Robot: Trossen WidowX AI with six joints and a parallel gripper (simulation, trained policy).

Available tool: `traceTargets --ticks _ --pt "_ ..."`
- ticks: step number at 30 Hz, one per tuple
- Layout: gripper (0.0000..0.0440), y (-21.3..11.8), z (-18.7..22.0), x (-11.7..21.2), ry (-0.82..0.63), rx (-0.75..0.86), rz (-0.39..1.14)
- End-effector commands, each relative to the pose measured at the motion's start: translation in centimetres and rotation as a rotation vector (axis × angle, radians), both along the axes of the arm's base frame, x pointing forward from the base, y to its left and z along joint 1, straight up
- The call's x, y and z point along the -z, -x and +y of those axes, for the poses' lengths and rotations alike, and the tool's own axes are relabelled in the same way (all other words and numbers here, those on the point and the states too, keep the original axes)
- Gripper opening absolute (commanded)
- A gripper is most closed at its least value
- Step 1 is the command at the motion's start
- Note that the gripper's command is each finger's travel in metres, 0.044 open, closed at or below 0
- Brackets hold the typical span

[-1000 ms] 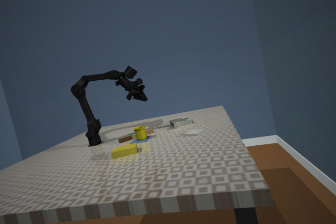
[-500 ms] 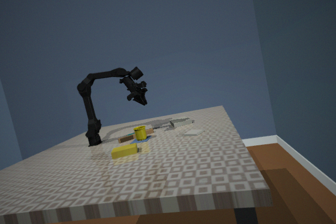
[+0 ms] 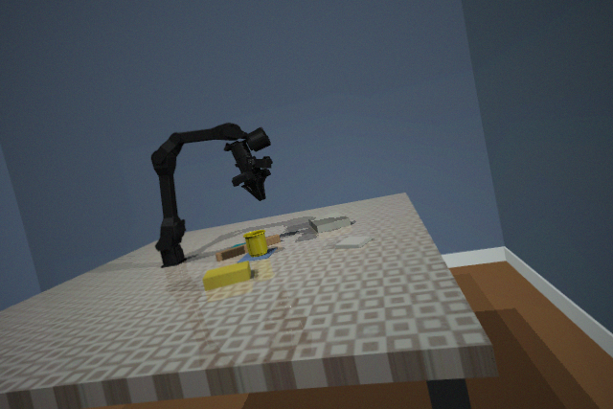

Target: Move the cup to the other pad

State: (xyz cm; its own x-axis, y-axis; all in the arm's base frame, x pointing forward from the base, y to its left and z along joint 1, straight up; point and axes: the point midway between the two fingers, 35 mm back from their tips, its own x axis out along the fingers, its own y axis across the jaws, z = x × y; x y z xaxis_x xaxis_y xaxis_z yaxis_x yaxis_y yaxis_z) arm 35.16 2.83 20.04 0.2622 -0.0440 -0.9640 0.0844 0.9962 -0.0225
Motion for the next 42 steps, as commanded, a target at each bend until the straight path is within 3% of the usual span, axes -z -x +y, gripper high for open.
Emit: traceTargets --ticks 1,13,42 --pt "0.0119 0.0 -0.7 0.7 0.019 -0.012 0.046" --pt "0.0122 0.5 -3.4 3.1 0.061 -0.050 0.189" --pt "0.0181 1.2 -7.6 11.9 0.077 -0.179 0.349"
